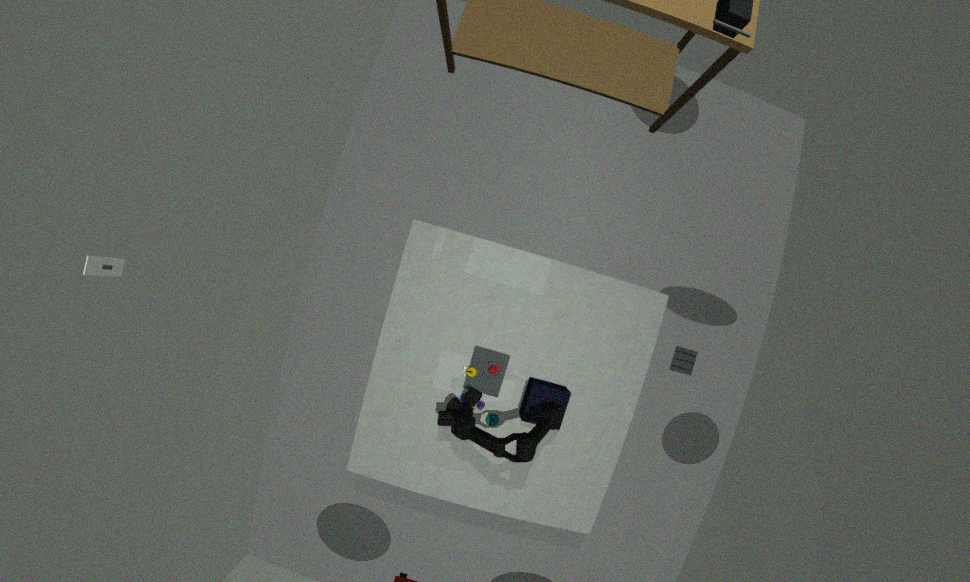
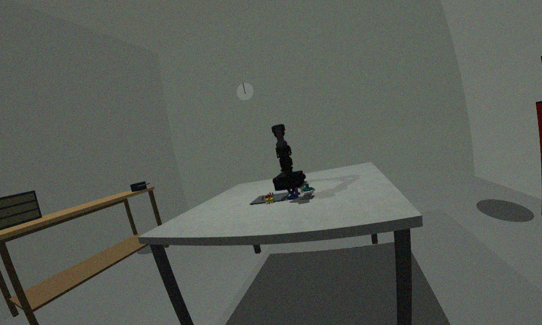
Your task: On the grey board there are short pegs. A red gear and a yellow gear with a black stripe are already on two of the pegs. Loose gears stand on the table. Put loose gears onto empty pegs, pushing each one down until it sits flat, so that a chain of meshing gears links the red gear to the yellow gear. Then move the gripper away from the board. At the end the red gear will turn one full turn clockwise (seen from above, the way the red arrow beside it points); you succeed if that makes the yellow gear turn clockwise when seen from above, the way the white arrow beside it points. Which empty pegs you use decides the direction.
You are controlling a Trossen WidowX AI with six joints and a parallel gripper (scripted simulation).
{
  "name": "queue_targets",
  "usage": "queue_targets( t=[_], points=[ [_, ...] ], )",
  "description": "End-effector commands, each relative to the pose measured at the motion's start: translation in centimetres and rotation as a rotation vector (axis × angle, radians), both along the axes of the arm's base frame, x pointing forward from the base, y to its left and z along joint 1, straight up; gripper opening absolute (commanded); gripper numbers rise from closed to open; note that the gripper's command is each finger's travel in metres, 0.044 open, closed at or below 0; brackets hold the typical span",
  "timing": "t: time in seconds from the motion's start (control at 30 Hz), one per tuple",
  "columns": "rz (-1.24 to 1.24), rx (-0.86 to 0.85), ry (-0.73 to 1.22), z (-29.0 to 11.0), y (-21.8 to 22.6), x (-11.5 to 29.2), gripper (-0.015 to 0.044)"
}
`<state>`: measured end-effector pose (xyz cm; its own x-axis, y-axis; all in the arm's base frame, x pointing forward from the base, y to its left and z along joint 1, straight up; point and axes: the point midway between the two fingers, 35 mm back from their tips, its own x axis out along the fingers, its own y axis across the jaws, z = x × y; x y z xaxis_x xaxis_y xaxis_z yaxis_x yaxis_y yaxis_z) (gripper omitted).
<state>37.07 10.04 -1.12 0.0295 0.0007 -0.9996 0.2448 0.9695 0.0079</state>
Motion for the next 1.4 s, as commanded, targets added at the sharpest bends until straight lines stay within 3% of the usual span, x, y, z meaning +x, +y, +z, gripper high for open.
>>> queue_targets(
  t=[0.0,1.37],
  points=[
    [-0.007,0.003,-0.003,0.9,0.2,0.2,0.0000],
    [0.000,0.003,-0.008,11.9,0.8,0.2,0.0000]
  ],
)
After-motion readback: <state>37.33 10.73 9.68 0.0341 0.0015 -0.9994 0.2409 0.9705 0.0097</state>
